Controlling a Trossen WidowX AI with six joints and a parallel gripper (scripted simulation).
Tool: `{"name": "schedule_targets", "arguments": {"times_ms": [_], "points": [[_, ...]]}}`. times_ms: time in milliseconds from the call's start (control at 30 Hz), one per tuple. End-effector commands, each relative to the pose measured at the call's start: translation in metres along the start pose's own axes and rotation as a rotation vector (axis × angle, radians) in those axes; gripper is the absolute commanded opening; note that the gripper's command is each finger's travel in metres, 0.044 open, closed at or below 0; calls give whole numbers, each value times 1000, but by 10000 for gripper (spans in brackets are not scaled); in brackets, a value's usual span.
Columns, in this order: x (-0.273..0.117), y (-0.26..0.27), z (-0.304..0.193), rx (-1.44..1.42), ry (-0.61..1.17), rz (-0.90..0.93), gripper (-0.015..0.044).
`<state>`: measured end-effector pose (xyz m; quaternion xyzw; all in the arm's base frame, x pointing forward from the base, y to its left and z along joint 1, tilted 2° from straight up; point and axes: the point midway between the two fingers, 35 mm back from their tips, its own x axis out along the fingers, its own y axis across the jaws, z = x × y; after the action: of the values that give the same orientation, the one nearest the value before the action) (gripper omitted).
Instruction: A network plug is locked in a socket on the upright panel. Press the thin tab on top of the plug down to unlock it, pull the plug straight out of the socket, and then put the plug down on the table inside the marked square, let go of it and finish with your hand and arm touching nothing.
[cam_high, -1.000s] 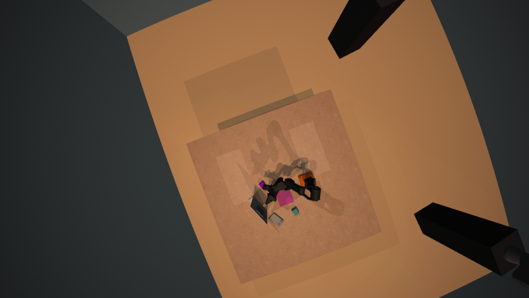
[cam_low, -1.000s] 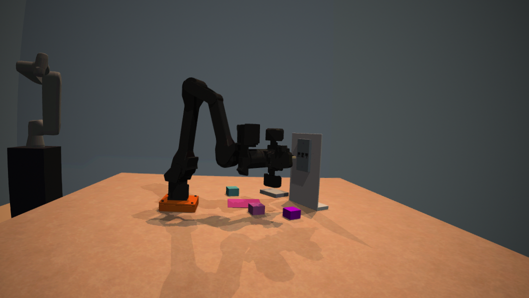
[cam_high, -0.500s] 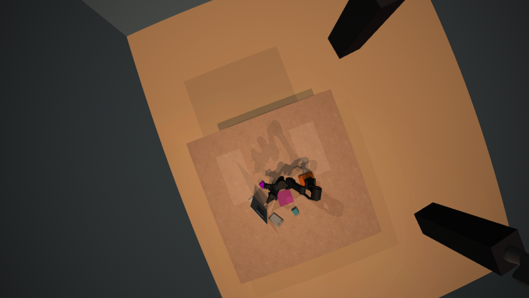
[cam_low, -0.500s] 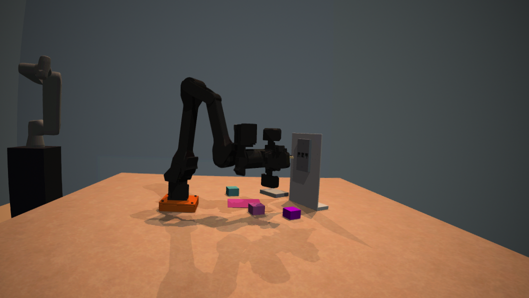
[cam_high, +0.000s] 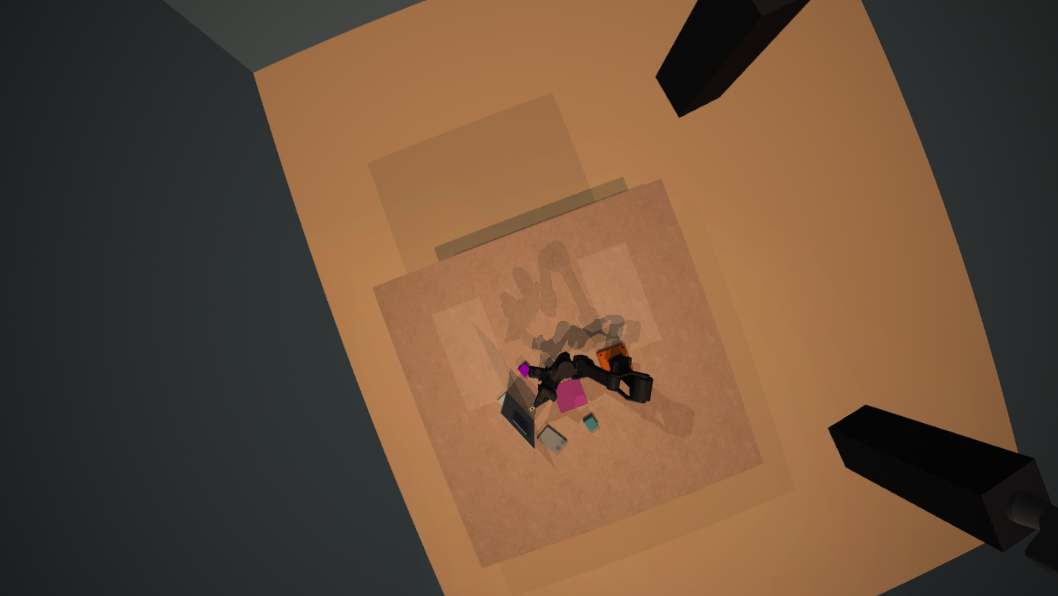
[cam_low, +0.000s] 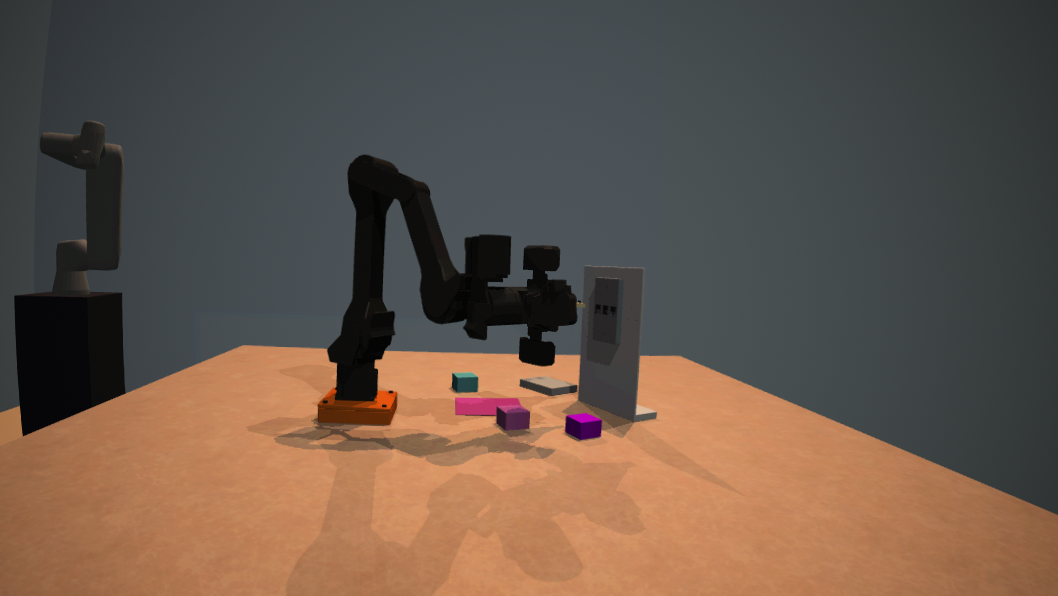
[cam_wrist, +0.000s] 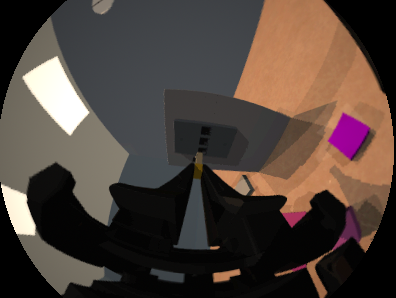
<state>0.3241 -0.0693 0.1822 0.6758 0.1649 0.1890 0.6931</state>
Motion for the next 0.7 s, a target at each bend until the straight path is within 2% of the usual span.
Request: {"name": "schedule_targets", "arguments": {"times_ms": [0, 667], "points": [[-3, 13, -2, -5, 3, 4, 0], [-13, 45, -13, 4, 1, 1, 0]]}}
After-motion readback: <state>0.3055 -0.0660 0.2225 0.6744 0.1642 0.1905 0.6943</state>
